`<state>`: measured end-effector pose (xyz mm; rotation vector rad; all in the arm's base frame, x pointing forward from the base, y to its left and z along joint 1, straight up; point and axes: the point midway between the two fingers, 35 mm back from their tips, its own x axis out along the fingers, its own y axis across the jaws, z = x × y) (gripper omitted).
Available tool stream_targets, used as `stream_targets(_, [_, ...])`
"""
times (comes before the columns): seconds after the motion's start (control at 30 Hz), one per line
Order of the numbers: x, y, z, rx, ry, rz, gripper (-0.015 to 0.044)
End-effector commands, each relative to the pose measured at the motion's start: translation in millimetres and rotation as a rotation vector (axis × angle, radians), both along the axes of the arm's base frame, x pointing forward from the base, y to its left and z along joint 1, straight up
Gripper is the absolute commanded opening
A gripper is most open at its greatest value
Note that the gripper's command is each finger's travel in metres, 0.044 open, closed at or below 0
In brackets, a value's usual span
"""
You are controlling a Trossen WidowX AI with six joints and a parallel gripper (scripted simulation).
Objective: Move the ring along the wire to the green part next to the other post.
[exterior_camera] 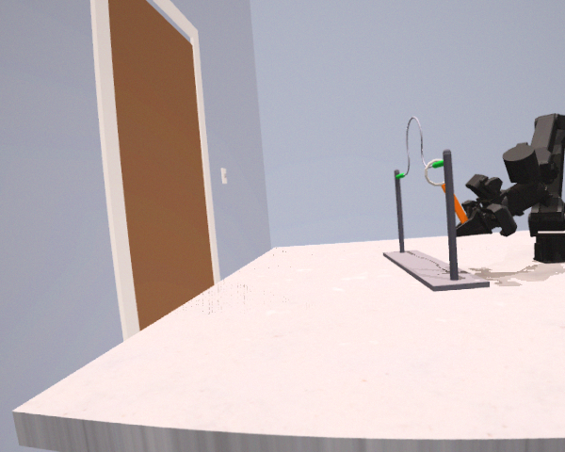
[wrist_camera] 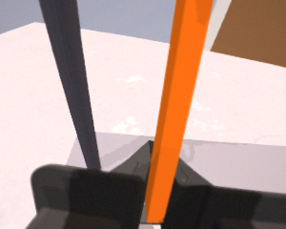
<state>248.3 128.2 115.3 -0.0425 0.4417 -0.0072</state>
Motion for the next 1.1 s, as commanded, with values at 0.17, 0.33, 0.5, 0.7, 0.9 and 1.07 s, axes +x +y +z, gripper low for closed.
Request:
stream_targets(0.17, [0.0, 0.0, 0.0, 0.0, 0.0, 0.0, -0.0124])
stream_targets(0.33, [0.0, 0.0, 0.0, 0.0, 0.0, 0.0, 0.0007])
stream_targets(0.5, [-0.5, 0.1, 0.1, 0.0, 0.0, 0.0, 0.0139])
stream_targets(0.7, [-12.0, 2.2, 4.3, 0.002, 0.008, -0.003, 0.016])
stream_targets(0.9, [-28.5, 2.8, 11.5, 0.003, 0.01, -0.006, 0.016])
stream_targets(1.07, [-41.8, 1.4, 18.6, 0.002, 0.005, -0.006, 0.016])
